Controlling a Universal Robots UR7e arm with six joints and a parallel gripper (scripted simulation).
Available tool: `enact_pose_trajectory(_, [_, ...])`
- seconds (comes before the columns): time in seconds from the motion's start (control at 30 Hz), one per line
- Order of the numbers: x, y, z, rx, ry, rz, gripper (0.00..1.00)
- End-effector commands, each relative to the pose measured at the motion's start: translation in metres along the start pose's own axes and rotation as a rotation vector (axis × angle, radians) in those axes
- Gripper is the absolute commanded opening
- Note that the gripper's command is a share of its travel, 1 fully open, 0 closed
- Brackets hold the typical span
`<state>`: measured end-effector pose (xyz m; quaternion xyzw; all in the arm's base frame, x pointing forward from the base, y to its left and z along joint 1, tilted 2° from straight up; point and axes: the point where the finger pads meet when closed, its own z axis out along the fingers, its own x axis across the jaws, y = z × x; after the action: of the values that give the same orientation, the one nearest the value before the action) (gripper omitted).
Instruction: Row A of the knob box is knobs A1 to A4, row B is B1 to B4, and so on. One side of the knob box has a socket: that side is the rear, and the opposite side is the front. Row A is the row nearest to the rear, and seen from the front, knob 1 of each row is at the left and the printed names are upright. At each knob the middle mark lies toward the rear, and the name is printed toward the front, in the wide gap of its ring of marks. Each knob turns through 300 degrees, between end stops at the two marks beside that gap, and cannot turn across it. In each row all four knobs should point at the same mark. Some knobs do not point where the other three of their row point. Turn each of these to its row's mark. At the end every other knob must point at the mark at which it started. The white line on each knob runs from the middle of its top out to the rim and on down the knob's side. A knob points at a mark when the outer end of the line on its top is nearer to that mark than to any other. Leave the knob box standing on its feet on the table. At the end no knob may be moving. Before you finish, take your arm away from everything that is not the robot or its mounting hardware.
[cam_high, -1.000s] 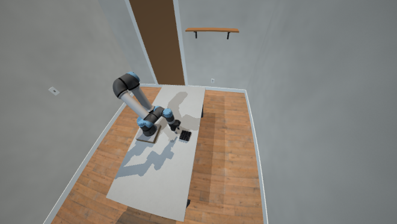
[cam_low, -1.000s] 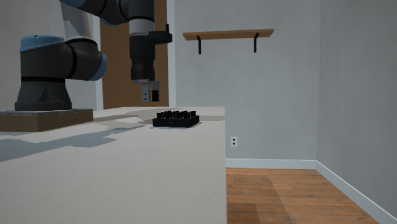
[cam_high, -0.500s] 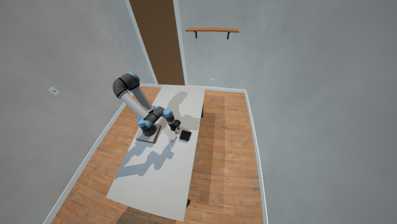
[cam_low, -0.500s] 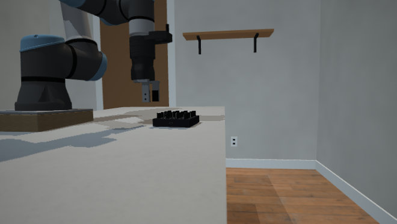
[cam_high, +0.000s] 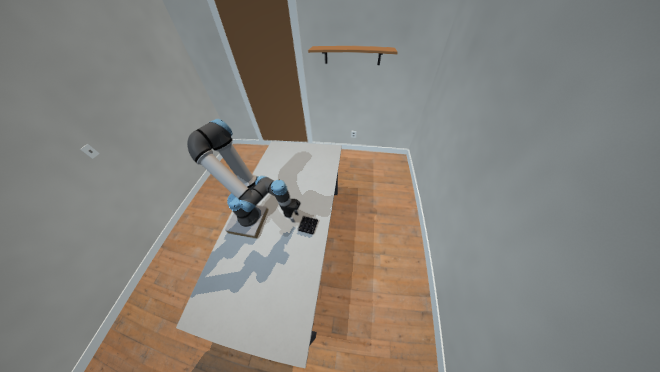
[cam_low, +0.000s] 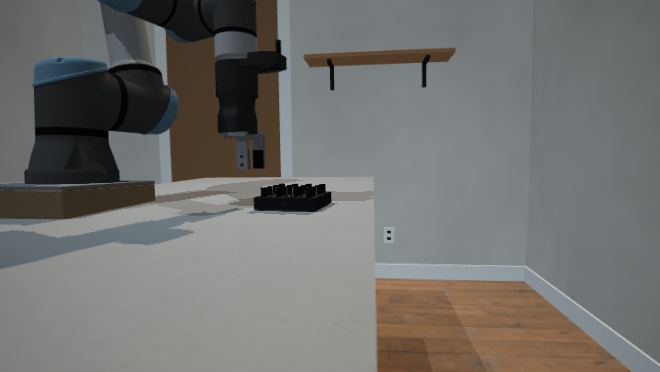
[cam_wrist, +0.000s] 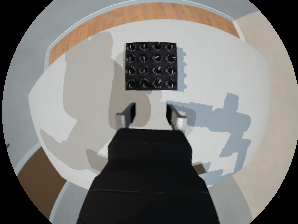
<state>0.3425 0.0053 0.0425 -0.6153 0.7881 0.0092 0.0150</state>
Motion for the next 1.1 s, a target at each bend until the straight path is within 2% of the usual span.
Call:
enact_pose_trajectory(0.0, [0.0, -0.0004, -0.0003, 0.001, 0.0, 0.0, 1.0])
enact_pose_trajectory(1.07, [0.0004, -0.0012, -0.0006, 0.001, 0.0, 0.011, 1.0])
